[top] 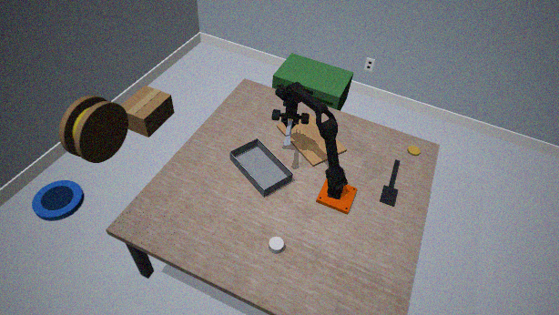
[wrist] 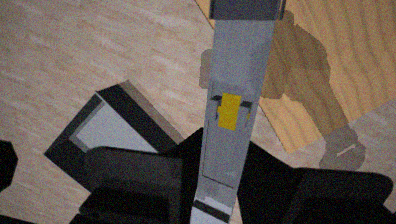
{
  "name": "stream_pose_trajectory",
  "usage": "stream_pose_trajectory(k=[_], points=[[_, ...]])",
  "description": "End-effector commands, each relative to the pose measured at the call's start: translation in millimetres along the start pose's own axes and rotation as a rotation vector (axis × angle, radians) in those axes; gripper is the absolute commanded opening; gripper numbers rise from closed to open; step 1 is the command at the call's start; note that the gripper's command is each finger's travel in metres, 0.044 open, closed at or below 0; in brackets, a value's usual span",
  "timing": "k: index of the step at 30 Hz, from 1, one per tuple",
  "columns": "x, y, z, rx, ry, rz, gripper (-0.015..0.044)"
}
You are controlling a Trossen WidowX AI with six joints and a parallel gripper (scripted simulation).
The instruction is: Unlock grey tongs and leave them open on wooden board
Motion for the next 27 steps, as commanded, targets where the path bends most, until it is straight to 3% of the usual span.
stream_pose_trajectory(k=[1, 27], points=[[-3.9, -11.4, 13.1, -0.06, -0.006, 0.013, -0.015], [-3.7, -117.5, 90.8, -0.611, -0.026, 0.026, -0.015]])
Point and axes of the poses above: the point midway between the two fingers, 35 mm back from their tips, its own x axis out along the fingers, its own y axis across the jaws, z = x × y, the point moved 3 cm from there along -x, back along the fingers, and after that the axes turned 4 degrees about -x, right-handed, at the moved point
